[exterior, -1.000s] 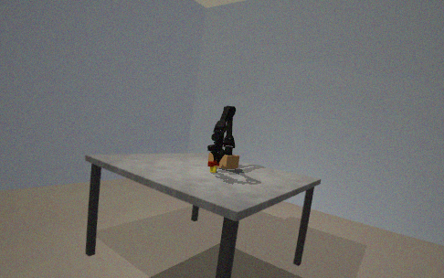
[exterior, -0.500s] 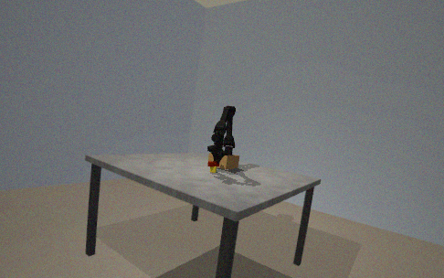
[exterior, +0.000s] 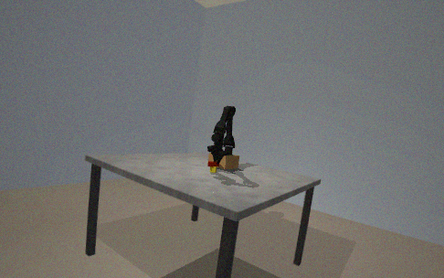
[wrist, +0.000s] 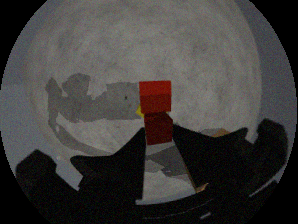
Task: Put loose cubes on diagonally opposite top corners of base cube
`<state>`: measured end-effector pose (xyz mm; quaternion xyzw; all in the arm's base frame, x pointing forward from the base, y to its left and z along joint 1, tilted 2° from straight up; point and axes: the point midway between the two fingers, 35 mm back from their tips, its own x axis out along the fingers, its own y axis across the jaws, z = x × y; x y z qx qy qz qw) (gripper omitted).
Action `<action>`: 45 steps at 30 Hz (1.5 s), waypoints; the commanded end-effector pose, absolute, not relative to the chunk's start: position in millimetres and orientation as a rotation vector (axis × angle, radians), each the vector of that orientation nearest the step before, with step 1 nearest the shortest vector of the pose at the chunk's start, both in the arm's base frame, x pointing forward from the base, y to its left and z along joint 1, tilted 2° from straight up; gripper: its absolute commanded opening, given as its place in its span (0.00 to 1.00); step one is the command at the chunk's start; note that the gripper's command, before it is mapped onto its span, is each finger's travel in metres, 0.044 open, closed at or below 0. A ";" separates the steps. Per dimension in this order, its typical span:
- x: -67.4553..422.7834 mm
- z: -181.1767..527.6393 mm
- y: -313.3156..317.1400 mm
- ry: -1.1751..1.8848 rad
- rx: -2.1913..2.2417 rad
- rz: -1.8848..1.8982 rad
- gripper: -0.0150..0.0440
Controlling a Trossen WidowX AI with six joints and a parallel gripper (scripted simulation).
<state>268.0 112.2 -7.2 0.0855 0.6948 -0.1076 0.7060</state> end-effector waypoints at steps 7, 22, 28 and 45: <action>268.0 -1.8 112.5 1.545 0.190 -0.238 0.60; 267.9 17.1 113.0 1.544 0.190 -0.239 0.60; 267.8 24.3 113.2 1.544 0.190 -0.239 0.60; 267.7 44.6 113.9 1.544 0.190 -0.239 0.60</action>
